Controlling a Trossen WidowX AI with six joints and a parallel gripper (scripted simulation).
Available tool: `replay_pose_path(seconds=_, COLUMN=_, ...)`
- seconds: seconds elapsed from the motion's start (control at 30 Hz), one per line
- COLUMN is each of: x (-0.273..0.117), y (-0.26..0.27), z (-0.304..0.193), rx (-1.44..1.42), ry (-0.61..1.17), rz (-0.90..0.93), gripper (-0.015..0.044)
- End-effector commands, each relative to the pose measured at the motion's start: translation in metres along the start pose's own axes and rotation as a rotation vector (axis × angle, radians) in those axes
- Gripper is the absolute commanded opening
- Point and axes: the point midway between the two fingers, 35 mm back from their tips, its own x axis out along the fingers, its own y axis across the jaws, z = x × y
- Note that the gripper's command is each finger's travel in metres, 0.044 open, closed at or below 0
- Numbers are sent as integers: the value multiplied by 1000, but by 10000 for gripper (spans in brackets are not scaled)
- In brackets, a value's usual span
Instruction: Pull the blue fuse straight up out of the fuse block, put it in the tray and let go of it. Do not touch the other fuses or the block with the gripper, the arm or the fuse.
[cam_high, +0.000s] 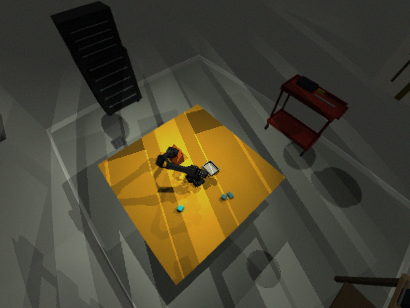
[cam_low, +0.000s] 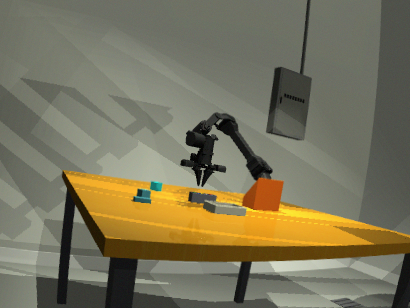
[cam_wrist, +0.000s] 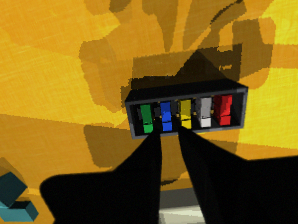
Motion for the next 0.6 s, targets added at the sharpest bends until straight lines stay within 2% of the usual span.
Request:
replay_pose_path(seconds=0.0, x=5, y=-1, z=0, rx=-9, ry=-6, rz=-2, gripper=67)
replay_pose_path(seconds=0.57, x=22, y=0, z=0, rx=-8, ry=-7, rz=-2, gripper=67)
